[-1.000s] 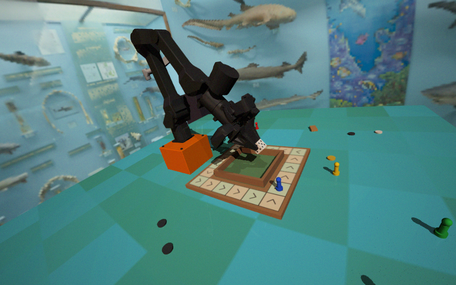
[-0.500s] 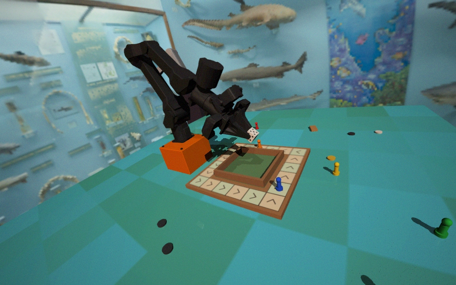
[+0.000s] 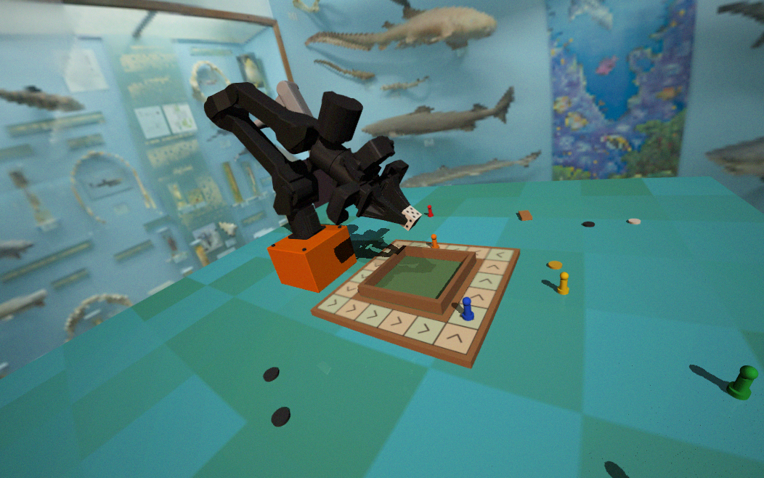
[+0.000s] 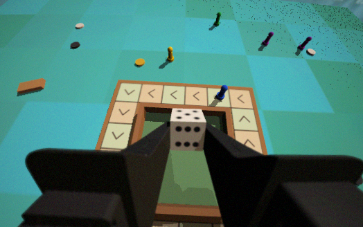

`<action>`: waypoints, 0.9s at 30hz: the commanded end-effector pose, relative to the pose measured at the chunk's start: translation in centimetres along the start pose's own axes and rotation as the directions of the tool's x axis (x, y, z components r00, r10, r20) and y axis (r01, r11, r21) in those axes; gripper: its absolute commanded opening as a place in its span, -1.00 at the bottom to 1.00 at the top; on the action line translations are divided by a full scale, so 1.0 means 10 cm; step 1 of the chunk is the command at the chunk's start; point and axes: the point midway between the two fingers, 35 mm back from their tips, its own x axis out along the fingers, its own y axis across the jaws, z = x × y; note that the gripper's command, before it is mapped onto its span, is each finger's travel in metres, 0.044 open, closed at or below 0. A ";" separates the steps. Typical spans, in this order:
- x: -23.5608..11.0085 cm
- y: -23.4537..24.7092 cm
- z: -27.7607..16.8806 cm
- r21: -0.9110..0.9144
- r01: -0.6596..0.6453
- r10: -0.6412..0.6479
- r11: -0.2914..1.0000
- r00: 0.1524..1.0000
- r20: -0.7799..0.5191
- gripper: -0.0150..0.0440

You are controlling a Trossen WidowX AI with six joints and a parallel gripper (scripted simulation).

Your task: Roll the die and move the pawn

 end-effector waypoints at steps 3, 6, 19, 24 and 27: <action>0.00 0.00 0.00 0.000 0.000 0.000 1.000 1.000 0.001 -0.49; 0.00 0.00 0.00 0.000 0.000 0.000 1.000 1.000 0.001 -0.31; -0.27 0.00 0.30 0.005 0.003 -0.003 1.000 1.000 -0.001 0.84; -0.20 0.00 0.28 0.005 0.003 -0.003 1.000 0.992 -0.126 1.00; -0.11 0.00 0.26 0.004 0.003 -0.002 1.000 0.962 -0.273 1.00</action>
